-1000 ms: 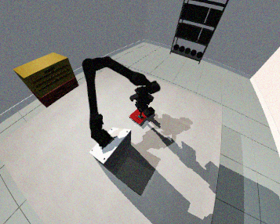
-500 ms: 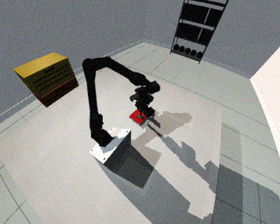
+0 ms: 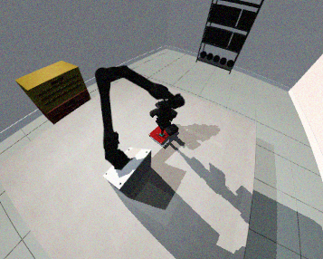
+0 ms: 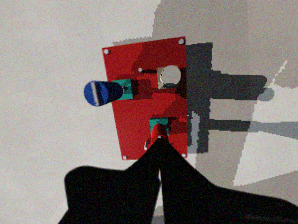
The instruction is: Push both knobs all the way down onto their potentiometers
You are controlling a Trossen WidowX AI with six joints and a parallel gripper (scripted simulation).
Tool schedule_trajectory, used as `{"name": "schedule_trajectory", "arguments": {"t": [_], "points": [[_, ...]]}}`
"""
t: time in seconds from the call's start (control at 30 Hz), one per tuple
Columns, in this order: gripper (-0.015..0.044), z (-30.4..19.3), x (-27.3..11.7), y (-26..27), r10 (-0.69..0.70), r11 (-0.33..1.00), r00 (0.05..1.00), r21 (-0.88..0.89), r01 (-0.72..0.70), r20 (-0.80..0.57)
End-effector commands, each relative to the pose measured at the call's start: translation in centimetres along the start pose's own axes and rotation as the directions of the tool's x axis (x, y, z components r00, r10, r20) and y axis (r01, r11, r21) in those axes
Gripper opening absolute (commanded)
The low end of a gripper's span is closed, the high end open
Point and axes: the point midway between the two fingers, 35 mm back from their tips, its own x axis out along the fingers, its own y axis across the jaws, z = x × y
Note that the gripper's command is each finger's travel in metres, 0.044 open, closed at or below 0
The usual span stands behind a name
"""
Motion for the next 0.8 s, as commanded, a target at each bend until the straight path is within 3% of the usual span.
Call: {"name": "schedule_trajectory", "arguments": {"t": [0.0, 0.77], "points": [[0.0, 0.0, 1.7, 0.3, -0.003, 1.0, 1.0, -0.023, 0.002, -0.026], [0.0, 0.2, -0.2, 0.3, -0.004, 1.0, 1.0, -0.023, 0.003, -0.025]]}}
